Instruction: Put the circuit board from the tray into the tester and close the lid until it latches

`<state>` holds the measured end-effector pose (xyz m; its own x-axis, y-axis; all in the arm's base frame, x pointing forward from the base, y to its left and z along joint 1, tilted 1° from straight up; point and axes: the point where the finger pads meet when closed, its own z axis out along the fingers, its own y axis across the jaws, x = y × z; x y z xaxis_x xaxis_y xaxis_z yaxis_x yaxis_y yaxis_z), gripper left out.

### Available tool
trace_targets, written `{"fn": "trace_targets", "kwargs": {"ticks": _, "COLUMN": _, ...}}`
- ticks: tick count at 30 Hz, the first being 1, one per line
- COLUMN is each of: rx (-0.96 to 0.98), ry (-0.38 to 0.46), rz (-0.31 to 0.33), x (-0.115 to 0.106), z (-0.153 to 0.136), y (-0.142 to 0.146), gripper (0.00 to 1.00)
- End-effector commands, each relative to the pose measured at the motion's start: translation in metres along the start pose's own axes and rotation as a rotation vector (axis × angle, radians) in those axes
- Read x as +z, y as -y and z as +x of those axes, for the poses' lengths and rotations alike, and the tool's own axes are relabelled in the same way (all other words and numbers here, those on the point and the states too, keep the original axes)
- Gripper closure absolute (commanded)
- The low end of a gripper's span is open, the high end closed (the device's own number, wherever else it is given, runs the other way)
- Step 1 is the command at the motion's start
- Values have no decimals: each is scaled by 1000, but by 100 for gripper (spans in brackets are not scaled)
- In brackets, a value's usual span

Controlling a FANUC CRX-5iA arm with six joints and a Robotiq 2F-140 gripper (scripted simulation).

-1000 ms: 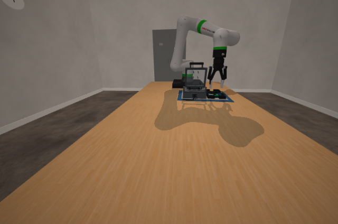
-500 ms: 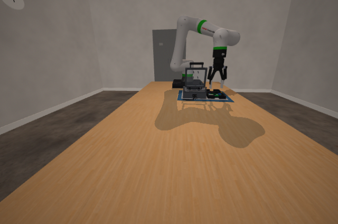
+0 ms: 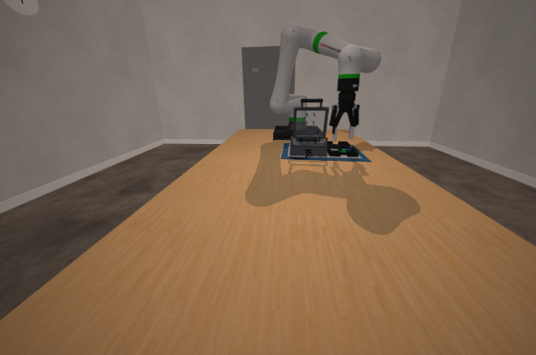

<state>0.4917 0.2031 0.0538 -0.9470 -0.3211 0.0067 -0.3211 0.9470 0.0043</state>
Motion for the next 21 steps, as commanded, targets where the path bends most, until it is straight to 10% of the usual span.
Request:
{"fn": "trace_targets", "kwargs": {"ticks": 1, "rx": -99, "ry": 0, "rz": -1, "x": 0, "z": 0, "y": 0, "gripper": 42}}
{"fn": "trace_targets", "kwargs": {"ticks": 21, "rx": -753, "ry": 1, "rz": -1, "x": 0, "z": 0, "y": 0, "gripper": 42}}
